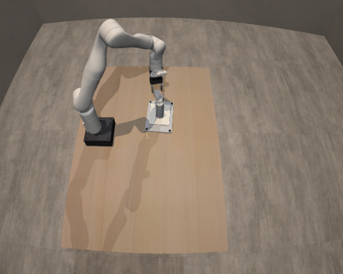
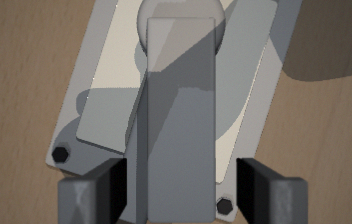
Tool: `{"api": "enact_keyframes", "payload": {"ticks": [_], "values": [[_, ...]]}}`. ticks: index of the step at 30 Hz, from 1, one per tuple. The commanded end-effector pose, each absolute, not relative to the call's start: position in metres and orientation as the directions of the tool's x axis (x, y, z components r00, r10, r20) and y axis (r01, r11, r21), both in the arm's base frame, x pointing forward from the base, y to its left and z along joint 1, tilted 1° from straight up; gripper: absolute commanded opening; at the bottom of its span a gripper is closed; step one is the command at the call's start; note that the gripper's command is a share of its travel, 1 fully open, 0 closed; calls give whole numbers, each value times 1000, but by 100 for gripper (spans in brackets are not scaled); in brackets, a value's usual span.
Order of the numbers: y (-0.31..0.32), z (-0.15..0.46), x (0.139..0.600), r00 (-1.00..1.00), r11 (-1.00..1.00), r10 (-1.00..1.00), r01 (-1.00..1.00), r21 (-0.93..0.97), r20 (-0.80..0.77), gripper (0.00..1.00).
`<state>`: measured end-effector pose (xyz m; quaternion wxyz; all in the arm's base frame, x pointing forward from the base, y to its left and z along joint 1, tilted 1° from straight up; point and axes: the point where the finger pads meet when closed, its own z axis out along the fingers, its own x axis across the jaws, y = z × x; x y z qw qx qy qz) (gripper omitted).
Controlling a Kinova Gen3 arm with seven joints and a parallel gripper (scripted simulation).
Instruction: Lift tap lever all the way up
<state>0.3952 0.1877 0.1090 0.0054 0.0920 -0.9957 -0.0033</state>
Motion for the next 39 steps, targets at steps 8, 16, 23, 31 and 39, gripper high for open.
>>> {"api": "enact_keyframes", "payload": {"ticks": [8, 16, 23, 31, 39], "values": [[188, 108, 396, -983, 983, -183, -183, 8, 8, 100], [188, 102, 395, -983, 983, -183, -183, 8, 8, 100], [188, 98, 395, -983, 983, -183, -183, 8, 8, 100], [188, 90, 395, -983, 983, -183, -183, 8, 8, 100], [188, 85, 395, -983, 983, -183, -183, 8, 8, 100]]}}
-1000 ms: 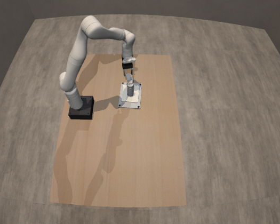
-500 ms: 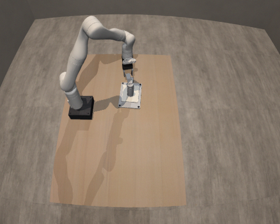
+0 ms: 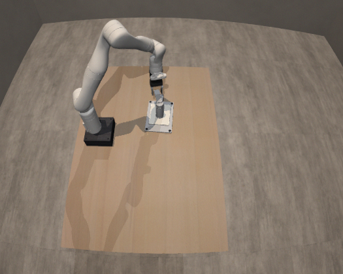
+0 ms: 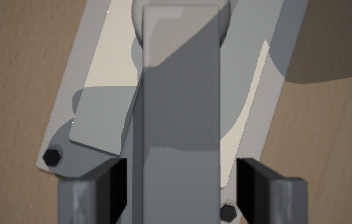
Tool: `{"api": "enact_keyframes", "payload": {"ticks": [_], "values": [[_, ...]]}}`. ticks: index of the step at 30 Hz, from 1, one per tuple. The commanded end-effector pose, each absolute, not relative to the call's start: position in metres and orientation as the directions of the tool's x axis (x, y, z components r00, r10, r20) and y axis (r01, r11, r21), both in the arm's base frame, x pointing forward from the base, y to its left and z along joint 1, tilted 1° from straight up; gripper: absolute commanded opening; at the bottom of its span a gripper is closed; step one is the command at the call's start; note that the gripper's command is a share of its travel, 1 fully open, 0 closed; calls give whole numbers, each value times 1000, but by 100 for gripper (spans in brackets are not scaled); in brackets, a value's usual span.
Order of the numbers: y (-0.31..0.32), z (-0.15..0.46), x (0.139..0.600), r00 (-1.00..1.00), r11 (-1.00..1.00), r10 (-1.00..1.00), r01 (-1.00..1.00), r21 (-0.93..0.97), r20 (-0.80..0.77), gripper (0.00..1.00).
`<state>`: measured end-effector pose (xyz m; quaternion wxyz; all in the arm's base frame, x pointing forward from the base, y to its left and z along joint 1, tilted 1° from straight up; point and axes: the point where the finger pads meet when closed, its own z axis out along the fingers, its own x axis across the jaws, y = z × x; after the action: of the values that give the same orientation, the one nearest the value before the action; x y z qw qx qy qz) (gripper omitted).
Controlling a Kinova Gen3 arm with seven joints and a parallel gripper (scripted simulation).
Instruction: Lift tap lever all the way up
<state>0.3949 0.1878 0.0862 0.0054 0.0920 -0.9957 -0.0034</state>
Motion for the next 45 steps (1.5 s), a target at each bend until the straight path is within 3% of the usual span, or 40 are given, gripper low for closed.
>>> {"api": "enact_keyframes", "payload": {"ticks": [1, 45], "values": [[188, 84, 395, -983, 983, -183, -183, 8, 8, 100], [188, 78, 395, -983, 983, -183, -183, 8, 8, 100]]}}
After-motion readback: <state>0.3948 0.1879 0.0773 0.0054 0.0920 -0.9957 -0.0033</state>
